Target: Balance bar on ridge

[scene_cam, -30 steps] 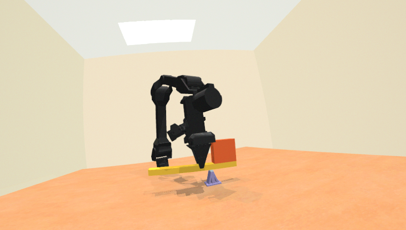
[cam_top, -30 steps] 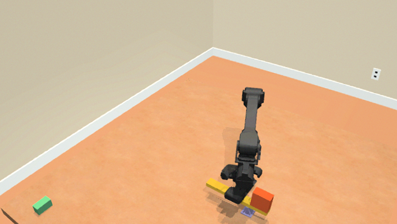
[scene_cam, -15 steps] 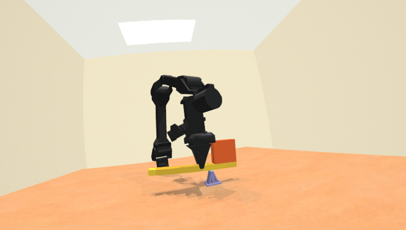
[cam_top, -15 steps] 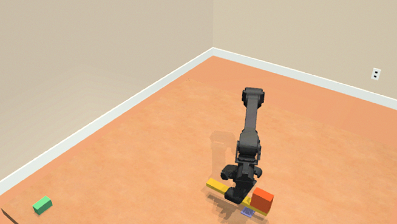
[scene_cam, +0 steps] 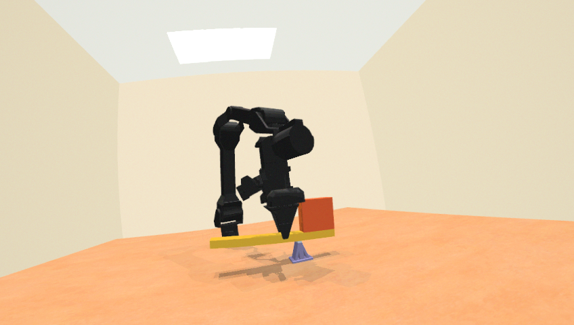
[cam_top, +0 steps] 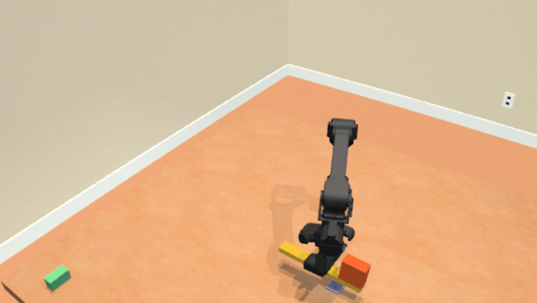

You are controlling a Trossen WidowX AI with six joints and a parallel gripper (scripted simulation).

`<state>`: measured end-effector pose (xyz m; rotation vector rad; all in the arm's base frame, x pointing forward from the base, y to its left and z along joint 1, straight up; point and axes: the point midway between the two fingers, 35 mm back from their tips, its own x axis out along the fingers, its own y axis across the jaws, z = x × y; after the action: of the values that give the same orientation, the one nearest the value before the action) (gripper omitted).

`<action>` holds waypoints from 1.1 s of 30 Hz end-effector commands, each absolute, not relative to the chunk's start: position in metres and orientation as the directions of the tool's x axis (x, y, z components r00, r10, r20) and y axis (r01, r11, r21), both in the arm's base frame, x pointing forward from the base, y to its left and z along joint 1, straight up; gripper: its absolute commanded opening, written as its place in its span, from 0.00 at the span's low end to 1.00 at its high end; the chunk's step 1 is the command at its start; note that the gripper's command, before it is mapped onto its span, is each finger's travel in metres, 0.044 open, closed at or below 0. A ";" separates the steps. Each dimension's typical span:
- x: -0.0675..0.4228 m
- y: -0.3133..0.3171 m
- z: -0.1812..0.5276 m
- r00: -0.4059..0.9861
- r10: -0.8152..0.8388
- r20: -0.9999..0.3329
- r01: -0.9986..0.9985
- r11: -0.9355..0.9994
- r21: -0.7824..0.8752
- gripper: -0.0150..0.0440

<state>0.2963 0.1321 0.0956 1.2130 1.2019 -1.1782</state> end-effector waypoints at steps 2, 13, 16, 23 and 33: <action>0.296 0.133 0.095 0.023 0.010 -1.000 1.000 0.009 0.023 0.25; 0.296 0.133 0.094 0.023 0.010 -1.000 1.000 0.009 0.023 0.25; 0.296 0.133 0.094 0.023 0.010 -1.000 1.000 0.009 0.023 0.25; 0.296 0.133 0.093 0.023 0.010 -1.000 1.000 0.009 0.023 0.25; 0.296 0.133 0.092 0.023 0.010 -1.000 1.000 0.009 0.023 0.25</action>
<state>0.2960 0.1321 0.0936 1.2138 1.2026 -1.1777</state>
